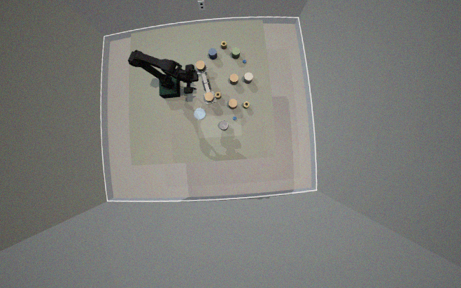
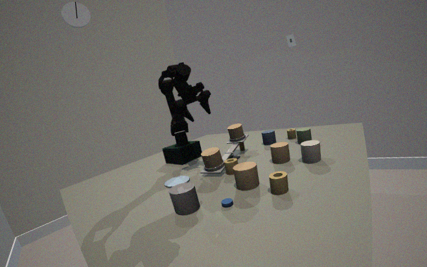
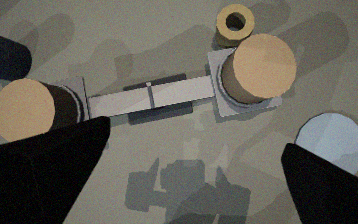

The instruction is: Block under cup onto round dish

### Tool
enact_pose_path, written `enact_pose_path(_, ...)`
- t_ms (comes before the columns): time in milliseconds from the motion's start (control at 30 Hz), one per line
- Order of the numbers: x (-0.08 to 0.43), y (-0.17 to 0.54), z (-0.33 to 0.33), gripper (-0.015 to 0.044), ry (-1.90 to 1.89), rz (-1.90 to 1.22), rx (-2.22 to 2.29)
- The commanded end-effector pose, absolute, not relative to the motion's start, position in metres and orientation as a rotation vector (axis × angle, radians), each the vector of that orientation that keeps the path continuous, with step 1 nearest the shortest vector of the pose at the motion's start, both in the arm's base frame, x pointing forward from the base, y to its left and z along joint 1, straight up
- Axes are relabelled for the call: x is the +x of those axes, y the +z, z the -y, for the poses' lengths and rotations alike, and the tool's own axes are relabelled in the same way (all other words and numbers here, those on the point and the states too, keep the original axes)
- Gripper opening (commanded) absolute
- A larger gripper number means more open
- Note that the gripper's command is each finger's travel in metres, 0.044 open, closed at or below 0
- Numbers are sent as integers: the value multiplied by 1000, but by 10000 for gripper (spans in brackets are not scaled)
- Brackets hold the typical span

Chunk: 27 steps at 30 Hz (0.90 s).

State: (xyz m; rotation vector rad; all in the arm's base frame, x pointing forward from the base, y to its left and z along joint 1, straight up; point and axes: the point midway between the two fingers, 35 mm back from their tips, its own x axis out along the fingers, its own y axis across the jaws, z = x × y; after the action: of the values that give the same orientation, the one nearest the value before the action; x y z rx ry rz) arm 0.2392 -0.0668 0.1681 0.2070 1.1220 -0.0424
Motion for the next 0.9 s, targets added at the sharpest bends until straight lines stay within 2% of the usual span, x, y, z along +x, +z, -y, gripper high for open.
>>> enact_pose_path(0,262,154,83,440,-137,-1226,290)
enact_pose_path(433,319,85,122,440,-440,-1476,453)
enact_pose_path(867,321,66,124,440,-456,-1487,458)
